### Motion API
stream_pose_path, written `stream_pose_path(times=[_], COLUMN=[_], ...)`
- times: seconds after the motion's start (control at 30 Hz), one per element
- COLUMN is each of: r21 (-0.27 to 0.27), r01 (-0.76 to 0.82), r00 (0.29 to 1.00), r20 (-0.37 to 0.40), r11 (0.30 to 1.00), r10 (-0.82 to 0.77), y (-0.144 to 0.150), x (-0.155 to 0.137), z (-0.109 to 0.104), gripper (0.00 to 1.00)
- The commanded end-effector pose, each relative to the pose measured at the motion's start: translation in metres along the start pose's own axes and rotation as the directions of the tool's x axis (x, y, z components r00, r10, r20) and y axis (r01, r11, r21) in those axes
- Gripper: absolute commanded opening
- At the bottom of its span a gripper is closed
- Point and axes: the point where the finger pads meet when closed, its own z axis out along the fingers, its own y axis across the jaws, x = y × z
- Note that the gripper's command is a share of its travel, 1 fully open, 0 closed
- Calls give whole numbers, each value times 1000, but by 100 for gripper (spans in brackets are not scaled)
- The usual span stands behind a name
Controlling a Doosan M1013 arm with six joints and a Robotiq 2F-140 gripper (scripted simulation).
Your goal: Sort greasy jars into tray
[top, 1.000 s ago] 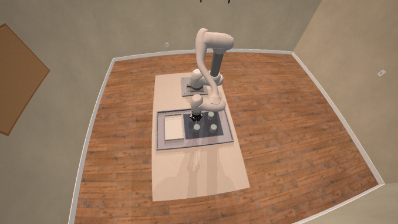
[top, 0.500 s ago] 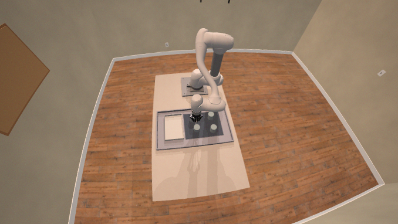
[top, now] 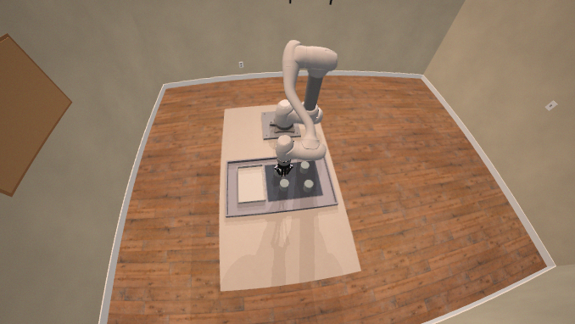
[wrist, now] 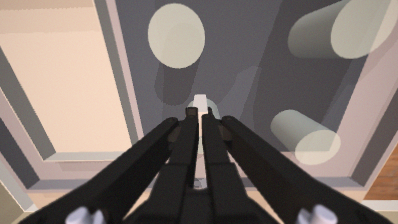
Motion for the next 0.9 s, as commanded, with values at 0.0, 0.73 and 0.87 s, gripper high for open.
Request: stream_pose_path(times=[0.0,0.73,0.87], r21=[-2,-2,-2], r01=[0,0,0], r00=[1000,1000,1000], r20=[-1,-1,-1], r11=[1000,1000,1000], r10=[0,0,0], y=[1,1,1], x=[10,23,23], z=[3,6,6], gripper=[0,0,0])
